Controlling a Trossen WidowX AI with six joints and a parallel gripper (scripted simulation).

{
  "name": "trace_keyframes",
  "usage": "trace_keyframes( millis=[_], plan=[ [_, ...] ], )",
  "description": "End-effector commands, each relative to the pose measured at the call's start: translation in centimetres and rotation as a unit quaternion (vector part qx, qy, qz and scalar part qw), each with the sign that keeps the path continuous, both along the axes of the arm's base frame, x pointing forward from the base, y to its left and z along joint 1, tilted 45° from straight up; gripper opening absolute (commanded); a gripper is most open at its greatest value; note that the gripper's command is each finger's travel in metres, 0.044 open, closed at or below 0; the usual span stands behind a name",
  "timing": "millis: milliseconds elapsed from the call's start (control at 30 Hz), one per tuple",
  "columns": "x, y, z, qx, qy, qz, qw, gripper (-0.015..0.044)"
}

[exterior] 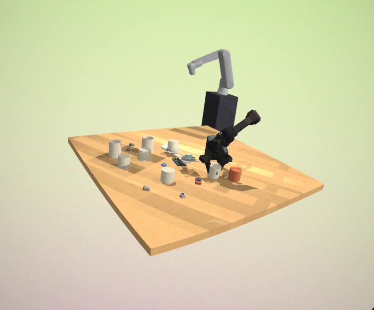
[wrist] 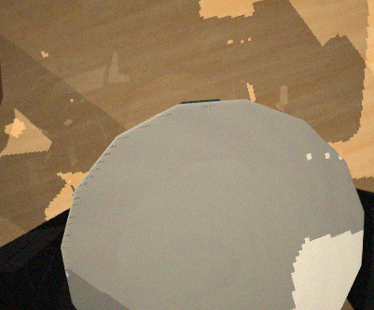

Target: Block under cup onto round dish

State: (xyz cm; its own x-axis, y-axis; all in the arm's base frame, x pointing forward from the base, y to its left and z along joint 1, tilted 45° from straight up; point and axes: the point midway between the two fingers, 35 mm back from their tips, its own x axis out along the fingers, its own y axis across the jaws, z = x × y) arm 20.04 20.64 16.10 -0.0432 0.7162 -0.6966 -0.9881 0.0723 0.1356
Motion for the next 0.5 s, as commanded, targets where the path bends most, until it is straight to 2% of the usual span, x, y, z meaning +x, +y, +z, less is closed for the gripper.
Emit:
trace_keyframes(
  millis=[0, 167, 300, 467],
  plan=[
    [-0.1, 0.0, 0.0, 0.0, 0.0, 0.001, 1.0, 0.0315],
    [0.1, -0.7, 0.6, -0.002, 0.0, 0.001, 1.0, 0.044],
    [0.3, -3.8, 3.6, -0.003, -0.001, -0.001, 1.0, 0.044],
    [0.3, -4.0, 3.7, -0.003, -0.001, -0.001, 1.0, 0.044]
  ],
)
